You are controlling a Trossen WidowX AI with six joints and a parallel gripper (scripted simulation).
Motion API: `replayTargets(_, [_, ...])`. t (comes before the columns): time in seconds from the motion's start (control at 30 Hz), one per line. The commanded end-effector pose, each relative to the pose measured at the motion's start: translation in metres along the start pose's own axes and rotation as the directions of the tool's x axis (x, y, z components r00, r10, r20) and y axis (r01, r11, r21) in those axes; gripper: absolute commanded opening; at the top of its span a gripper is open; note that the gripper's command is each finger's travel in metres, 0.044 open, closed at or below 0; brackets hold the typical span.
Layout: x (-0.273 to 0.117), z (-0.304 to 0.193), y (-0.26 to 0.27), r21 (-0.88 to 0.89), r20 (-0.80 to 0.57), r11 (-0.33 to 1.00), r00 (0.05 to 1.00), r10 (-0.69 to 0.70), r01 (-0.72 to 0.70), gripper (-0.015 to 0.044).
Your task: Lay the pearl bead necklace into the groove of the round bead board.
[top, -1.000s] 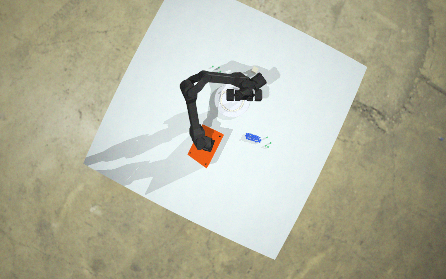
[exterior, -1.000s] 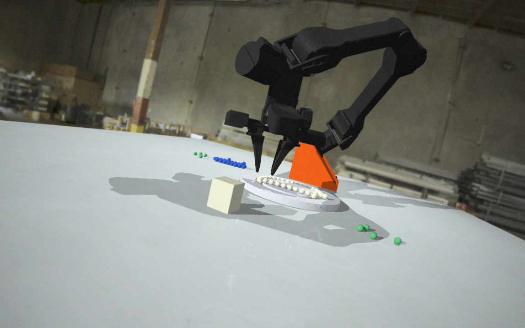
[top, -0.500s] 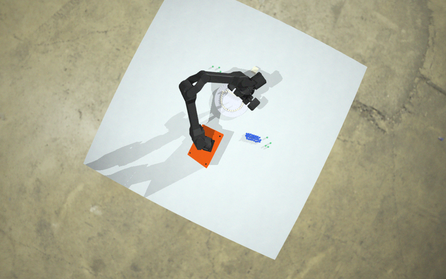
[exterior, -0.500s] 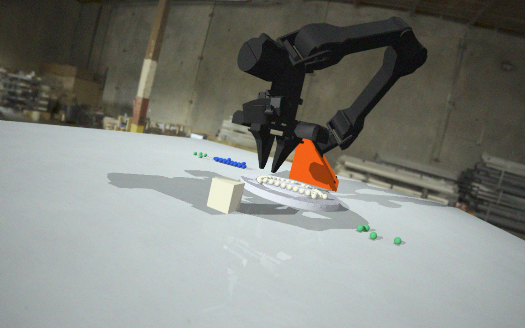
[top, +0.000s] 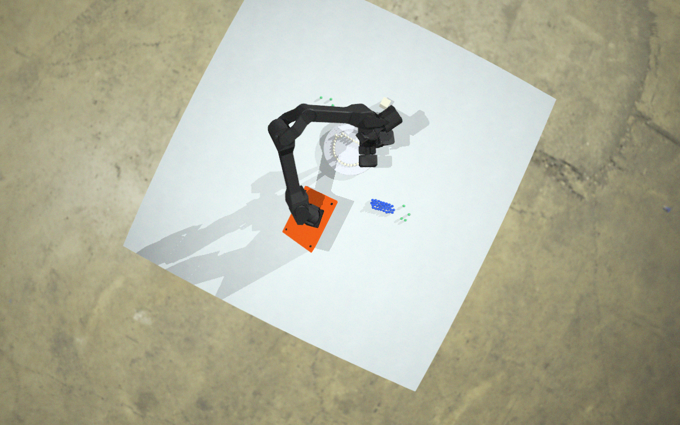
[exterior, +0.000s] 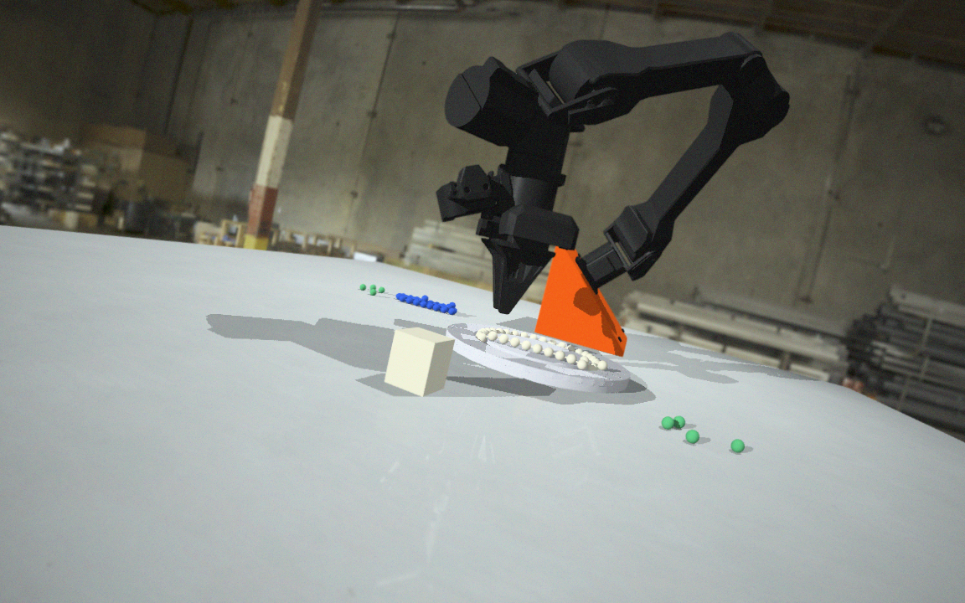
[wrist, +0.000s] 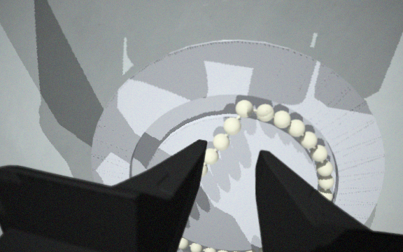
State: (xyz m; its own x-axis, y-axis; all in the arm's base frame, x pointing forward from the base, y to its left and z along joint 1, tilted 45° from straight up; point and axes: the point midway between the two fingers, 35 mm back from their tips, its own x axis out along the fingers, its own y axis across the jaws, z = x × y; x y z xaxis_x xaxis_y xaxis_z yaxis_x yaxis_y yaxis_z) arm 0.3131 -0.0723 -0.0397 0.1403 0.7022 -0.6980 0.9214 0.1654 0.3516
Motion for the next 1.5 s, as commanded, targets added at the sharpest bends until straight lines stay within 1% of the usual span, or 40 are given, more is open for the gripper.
replayTargets(0.0, [-0.01,0.001,0.0,0.422,0.015,0.907,1.0,0.001,-0.007,0.012])
replayTargets(0.43, [-0.01,0.001,0.0,0.422,0.015,0.907,1.0,0.001,-0.007,0.012])
replayTargets(0.63, [0.006,0.001,0.0,0.422,0.015,0.907,1.0,0.001,-0.007,0.012])
replayTargets(0.67, [-0.003,0.003,0.001,0.415,0.02,0.91,1.0,0.006,-0.014,0.012])
replayTargets(0.77, [-0.002,0.003,0.001,0.415,0.02,0.91,1.0,0.005,-0.013,0.012])
replayTargets(1.47, [0.03,0.001,0.0,0.422,0.014,0.907,1.0,0.002,-0.007,0.012])
